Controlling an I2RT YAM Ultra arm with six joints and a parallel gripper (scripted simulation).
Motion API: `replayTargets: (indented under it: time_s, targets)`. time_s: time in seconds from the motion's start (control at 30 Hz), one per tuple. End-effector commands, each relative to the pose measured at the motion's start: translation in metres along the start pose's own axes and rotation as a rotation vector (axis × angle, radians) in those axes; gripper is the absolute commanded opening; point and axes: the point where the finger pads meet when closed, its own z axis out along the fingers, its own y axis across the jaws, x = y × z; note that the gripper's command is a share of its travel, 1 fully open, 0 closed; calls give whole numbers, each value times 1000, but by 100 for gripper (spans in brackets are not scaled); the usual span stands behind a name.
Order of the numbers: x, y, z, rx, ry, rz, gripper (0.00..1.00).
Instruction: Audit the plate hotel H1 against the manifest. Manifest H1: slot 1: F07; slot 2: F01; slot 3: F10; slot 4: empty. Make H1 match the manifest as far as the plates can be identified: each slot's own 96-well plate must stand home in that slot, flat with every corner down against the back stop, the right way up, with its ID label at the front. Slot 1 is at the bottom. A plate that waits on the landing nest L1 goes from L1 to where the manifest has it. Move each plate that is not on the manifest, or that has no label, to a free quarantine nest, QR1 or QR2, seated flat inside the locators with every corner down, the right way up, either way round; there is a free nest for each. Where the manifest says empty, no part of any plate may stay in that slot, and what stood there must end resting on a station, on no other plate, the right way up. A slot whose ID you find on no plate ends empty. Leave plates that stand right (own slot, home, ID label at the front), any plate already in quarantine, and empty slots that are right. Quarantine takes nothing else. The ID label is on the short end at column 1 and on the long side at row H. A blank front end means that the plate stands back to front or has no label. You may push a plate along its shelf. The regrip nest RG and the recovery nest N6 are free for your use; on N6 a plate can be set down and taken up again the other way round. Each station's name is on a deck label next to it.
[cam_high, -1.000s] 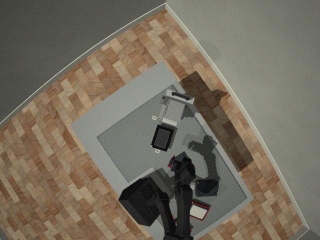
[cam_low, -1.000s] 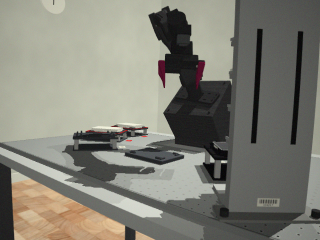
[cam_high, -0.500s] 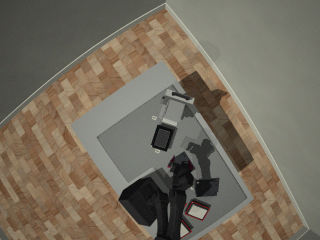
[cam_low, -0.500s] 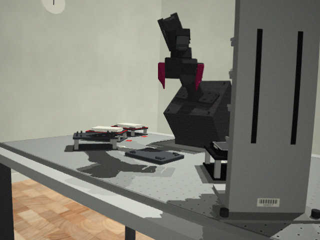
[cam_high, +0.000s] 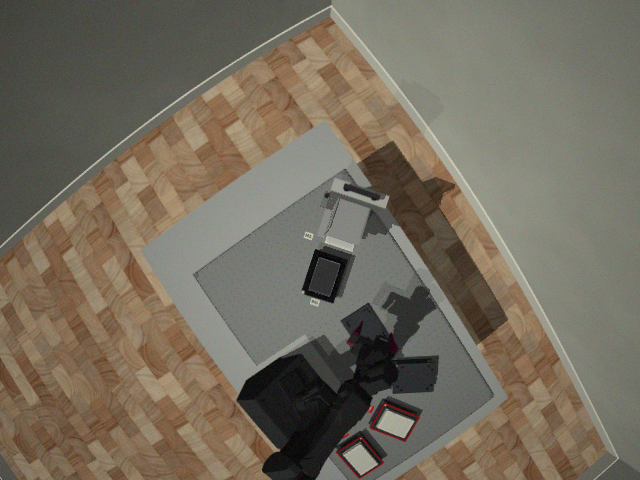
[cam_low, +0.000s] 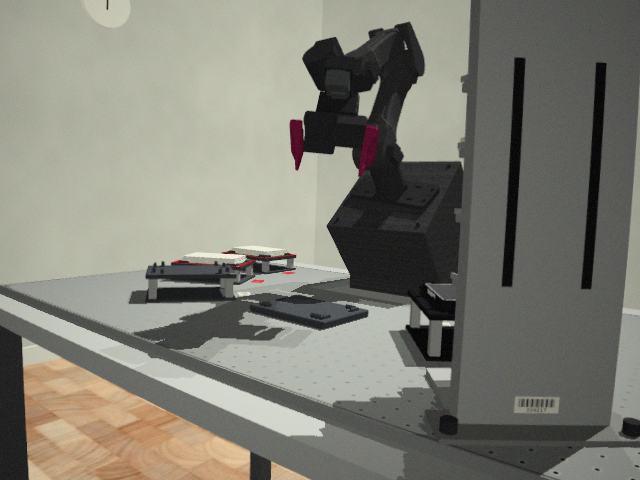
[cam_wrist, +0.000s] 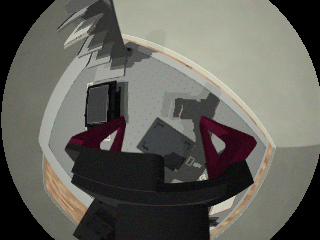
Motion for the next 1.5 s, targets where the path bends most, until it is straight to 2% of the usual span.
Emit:
replayTargets:
  time_s: [0.0, 0.27, 0.43, 0.63, 1.13, 1.47]
  targets:
    - [-3, 12, -6, -105, -40, -17, 100]
    - [7, -3, -13, -105, -38, -19, 100]
    - [7, -3, -13, -105, -38, -19, 100]
    - [15, -12, -20, -106, -37, -19, 100]
    - [46, -43, -44, -107, -33, -18, 100]
    - [47, -44, -45, -107, -33, -17, 100]
